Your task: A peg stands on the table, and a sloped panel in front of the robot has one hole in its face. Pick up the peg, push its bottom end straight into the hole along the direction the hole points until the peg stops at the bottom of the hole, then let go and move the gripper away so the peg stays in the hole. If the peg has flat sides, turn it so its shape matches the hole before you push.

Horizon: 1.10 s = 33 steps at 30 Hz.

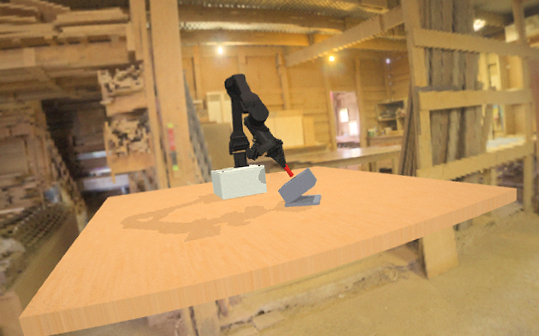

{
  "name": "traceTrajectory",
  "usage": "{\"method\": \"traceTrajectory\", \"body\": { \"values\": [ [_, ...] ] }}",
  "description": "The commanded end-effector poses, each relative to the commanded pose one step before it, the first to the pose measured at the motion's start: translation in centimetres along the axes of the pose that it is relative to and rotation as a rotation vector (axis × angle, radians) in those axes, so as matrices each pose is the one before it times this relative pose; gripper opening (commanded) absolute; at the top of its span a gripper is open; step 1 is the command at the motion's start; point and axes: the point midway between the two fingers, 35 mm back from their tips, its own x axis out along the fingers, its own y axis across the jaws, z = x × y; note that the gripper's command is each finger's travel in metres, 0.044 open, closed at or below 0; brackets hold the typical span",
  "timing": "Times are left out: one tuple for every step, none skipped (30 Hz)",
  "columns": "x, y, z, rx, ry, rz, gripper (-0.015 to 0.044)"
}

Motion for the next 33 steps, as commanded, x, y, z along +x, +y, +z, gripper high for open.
{"method": "traceTrajectory", "body": {
  "values": [
    [0.286,-0.167,0.152,0.0021,-0.00226,-0.00378,0.0000],
    [0.024,-0.005,0.001,0.0000,0.00001,0.00000,0.0000],
    [0.028,-0.009,-0.007,0.0000,0.00002,-0.00001,0.0000],
    [0.014,-0.005,-0.003,0.0000,0.00001,0.00000,0.0000],
    [0.025,-0.005,-0.004,0.0000,0.00001,0.00000,0.0000],
    [0.015,-0.003,-0.002,0.0000,0.00001,0.00000,0.0000],
    [0.022,-0.002,-0.003,0.0000,0.00001,0.00000,0.0000],
    [0.013,-0.001,-0.002,0.0000,0.00001,0.00000,0.0000],
    [0.018,0.000,-0.003,0.0000,0.00001,0.00000,0.0000],
    [0.010,0.000,-0.002,0.0000,0.00001,0.00000,0.0000],
    [0.015,0.001,-0.001,0.0000,0.00001,0.00000,0.0000],
    [0.010,0.001,0.000,0.0000,0.00000,0.00000,0.0000],
    [0.015,0.003,0.000,0.0000,0.00001,0.00000,0.0000],
    [0.010,0.002,0.000,0.0000,0.00000,0.00000,0.0000],
    [0.015,0.004,0.000,0.0000,0.00001,0.00000,0.0000],
    [0.010,0.003,0.000,0.0000,0.00000,0.00000,0.0000],
    [0.016,0.004,-0.001,0.0000,0.00001,0.00000,0.0000],
    [0.010,0.002,0.000,0.0000,0.00000,0.00000,0.0000],
    [0.015,0.006,0.000,0.0000,0.00001,0.00000,0.0000],
    [0.010,0.004,0.000,0.0000,0.00000,0.00000,0.0000],
    [0.015,0.004,-0.002,0.0000,0.00001,0.00000,0.0000],
    [0.010,0.003,-0.001,0.0000,0.00000,0.00000,0.0000],
    [0.014,0.004,-0.001,0.0000,0.00001,0.00000,0.0000],
    [0.009,0.002,-0.001,0.0000,0.00000,0.00000,0.0000],
    [0.015,0.004,-0.001,0.0000,0.00001,0.00000,0.0000],
    [0.010,0.002,-0.001,0.0000,0.00000,0.00000,0.0000],
    [0.016,0.002,-0.001,0.0000,0.00001,0.00000,0.0000],
    [0.010,0.001,-0.001,0.0000,0.00000,0.00000,0.0000],
    [0.015,0.002,-0.001,0.0000,0.00001,0.00000,0.0000],
    [0.010,0.001,-0.001,0.0000,0.00000,0.00000,0.0000],
    [0.015,0.004,0.000,0.0000,0.00001,0.00000,0.0000],
    [0.009,0.002,0.000,0.0000,0.00000,0.00000,0.0000],
    [0.015,0.002,0.000,0.0000,0.00001,0.00000,0.0000]
  ]
}}
